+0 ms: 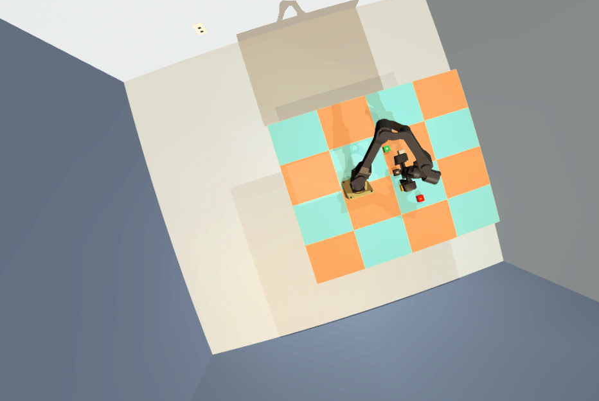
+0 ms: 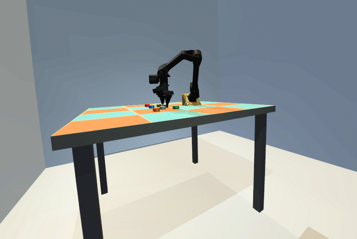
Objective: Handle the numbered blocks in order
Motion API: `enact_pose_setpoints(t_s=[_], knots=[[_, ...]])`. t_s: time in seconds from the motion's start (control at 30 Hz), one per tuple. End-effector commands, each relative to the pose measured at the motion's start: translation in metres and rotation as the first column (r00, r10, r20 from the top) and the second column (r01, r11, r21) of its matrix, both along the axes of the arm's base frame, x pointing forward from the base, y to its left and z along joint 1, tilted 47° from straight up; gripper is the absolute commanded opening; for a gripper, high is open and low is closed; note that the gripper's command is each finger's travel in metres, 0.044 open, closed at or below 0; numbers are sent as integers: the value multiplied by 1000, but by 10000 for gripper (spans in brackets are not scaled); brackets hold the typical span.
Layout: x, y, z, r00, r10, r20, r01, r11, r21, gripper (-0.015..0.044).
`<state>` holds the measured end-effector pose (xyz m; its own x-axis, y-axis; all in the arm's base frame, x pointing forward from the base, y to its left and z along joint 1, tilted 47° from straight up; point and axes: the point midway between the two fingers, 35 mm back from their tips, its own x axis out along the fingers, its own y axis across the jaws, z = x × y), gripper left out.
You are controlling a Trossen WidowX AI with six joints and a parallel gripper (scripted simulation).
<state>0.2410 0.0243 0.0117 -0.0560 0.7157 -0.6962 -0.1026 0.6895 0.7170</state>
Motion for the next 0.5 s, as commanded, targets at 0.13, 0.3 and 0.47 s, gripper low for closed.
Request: enact_pose_setpoints(t_s=[0.13, 0.3, 0.47], knots=[[-1, 8, -6, 1000, -2, -2, 2, 1000, 4, 374], [-1, 8, -6, 1000, -2, -2, 2, 1000, 4, 242], [-1, 8, -6, 1000, -2, -2, 2, 1000, 4, 120]])
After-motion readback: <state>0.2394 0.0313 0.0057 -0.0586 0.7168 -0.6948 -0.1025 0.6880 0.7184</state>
